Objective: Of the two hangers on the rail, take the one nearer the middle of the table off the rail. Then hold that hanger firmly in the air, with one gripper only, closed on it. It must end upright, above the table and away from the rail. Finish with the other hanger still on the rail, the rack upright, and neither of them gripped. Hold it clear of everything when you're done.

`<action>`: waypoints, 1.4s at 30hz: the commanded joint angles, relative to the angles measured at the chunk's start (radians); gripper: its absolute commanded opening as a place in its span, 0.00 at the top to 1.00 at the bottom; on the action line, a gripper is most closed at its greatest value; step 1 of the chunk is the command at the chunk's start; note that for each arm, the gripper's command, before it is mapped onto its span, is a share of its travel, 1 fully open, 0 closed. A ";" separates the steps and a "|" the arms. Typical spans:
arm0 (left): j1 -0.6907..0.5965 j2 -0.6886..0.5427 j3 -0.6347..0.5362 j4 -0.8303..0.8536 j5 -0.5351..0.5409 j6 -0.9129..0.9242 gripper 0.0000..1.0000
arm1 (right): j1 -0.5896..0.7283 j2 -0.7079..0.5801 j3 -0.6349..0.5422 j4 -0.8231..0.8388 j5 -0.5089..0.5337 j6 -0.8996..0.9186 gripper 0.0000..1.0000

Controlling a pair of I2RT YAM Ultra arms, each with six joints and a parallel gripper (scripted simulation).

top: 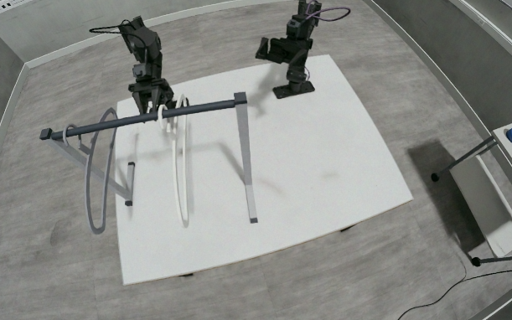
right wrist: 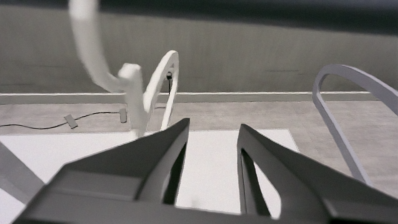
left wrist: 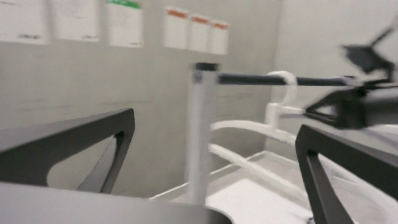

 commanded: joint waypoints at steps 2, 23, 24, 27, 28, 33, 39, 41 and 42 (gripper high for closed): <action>-0.105 0.079 0.014 0.175 0.039 0.022 0.00 | 0.067 0.050 0.136 -0.156 0.139 0.054 0.69; -0.192 0.186 0.039 0.252 0.059 0.018 0.00 | 0.204 0.146 0.294 -0.250 0.155 0.108 0.69; -0.192 0.186 0.039 0.252 0.059 0.018 0.00 | 0.204 0.146 0.294 -0.250 0.155 0.108 0.69; -0.192 0.186 0.039 0.252 0.059 0.018 0.00 | 0.204 0.146 0.294 -0.250 0.155 0.108 0.69; -0.192 0.186 0.039 0.252 0.059 0.018 0.00 | 0.204 0.146 0.294 -0.250 0.155 0.108 0.69; -0.192 0.186 0.039 0.252 0.059 0.018 0.00 | 0.177 0.174 0.317 -0.261 0.124 0.096 0.69; -0.192 0.186 0.039 0.252 0.059 0.018 0.00 | 0.149 0.207 0.354 -0.239 0.100 0.078 0.69; -0.192 0.186 0.039 0.252 0.059 0.018 0.00 | 0.143 0.215 0.345 -0.227 0.094 0.075 0.69; -0.192 0.186 0.039 0.252 0.059 0.018 0.00 | 0.143 0.215 0.345 -0.227 0.094 0.075 0.69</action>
